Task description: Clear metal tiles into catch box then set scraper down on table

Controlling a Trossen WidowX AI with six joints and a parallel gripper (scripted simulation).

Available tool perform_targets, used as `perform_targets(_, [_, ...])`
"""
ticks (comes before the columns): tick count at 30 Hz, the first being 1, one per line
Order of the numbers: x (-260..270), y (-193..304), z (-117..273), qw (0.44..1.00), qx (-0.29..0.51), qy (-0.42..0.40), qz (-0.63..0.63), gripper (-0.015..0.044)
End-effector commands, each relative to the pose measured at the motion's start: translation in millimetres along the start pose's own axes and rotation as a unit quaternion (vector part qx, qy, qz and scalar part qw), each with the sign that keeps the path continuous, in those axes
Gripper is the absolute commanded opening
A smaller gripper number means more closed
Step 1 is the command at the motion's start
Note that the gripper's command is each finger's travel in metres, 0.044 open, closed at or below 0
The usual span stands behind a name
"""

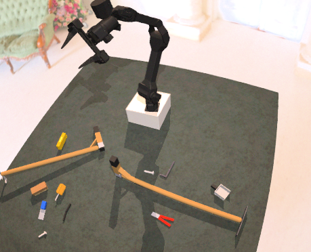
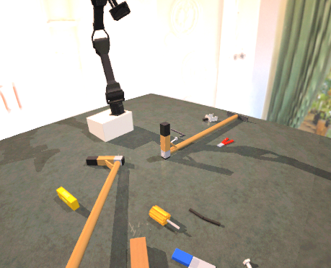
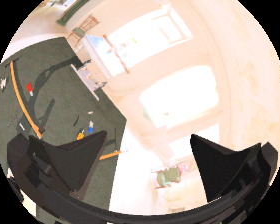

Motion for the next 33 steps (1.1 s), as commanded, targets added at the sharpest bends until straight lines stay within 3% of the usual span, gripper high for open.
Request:
perform_targets(1, [-11.9, 12.1, -1.4, 0.999, 0.028, 0.016, 0.021, 0.044])
perform_targets(33, [-78.7, 96.3, 30.2, 0.957, 0.221, 0.084, 0.166, 0.044])
Point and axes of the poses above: the point midway between the two fingers, 35 mm back from their tips, its own z axis back along the fingers, its own x axis across the jaws, y = z × x, the point moved 4 cm from there along z, back along the fingers, and after that the axes turned 5 degrees about z, right-handed, at the moved point
